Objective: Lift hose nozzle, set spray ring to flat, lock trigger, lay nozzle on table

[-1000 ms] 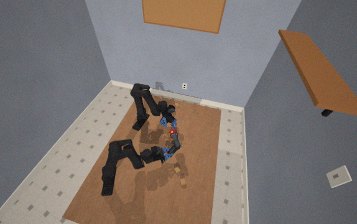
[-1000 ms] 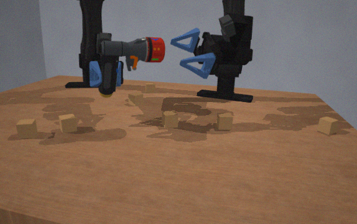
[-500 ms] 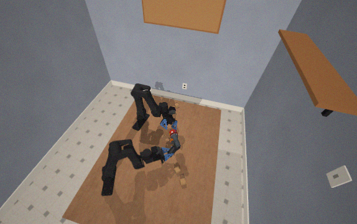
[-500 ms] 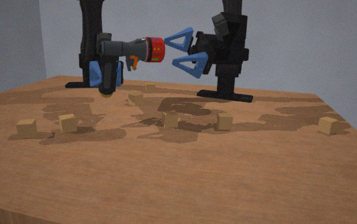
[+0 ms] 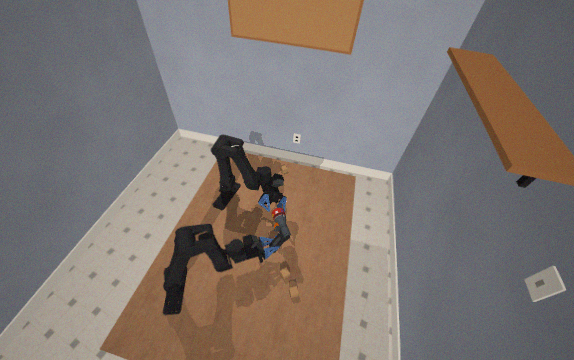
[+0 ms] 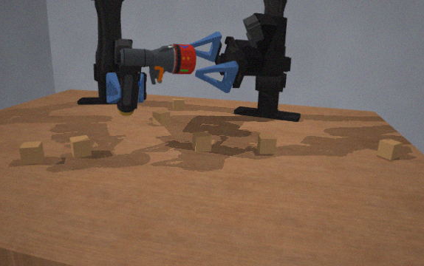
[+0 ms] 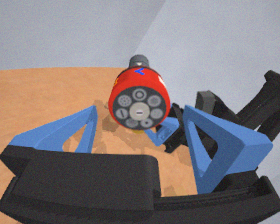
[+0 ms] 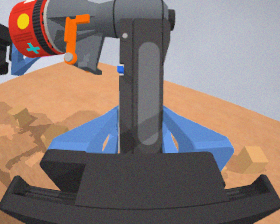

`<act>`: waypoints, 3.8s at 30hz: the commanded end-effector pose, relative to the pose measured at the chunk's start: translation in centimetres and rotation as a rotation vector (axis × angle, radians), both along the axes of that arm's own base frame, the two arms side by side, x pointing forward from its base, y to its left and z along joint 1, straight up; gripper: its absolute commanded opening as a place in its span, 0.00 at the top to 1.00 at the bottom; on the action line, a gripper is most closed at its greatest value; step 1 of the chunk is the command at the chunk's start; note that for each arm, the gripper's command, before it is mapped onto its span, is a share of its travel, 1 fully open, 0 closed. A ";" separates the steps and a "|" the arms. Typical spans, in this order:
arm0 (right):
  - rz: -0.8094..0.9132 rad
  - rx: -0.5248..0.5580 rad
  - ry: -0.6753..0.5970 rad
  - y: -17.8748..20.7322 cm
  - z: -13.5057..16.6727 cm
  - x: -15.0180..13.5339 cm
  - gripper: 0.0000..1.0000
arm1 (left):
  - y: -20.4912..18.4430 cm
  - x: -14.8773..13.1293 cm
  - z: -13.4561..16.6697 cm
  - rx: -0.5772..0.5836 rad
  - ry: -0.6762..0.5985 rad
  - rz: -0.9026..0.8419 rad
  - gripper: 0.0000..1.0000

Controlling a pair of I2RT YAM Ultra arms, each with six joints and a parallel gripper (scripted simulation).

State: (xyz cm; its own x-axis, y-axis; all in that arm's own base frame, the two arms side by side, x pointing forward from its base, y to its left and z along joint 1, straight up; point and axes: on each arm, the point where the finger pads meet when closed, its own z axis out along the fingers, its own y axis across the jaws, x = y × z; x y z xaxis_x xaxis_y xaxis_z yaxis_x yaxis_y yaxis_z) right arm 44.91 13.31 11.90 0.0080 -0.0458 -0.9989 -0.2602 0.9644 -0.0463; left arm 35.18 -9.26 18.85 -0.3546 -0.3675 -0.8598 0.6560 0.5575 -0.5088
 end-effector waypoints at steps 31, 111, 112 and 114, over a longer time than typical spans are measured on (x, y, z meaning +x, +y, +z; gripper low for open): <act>0.002 0.077 -0.186 0.3 6.3 0.1 0.64 | -2.2 2.8 2.3 0.017 -0.080 0.008 1.00; 0.004 0.076 -0.186 0.3 6.3 0.1 0.64 | 0.3 -0.3 0.4 1.268 -1.396 0.113 0.13; 0.004 0.076 -0.186 0.3 6.3 0.1 0.64 | 0.5 -0.5 0.4 1.268 -1.396 0.113 0.13; 0.004 0.076 -0.186 0.3 6.3 0.1 0.64 | 0.8 -0.8 0.5 1.268 -1.397 0.114 0.13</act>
State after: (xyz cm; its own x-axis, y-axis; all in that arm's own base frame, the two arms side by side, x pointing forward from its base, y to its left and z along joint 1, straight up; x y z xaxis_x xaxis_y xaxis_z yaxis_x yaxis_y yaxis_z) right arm 44.92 13.26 12.06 0.0145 -0.0468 -0.9988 -0.2571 0.9651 -0.0490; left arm 35.46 -8.93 18.94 0.7123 0.6689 -0.2128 0.1212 0.1815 0.9759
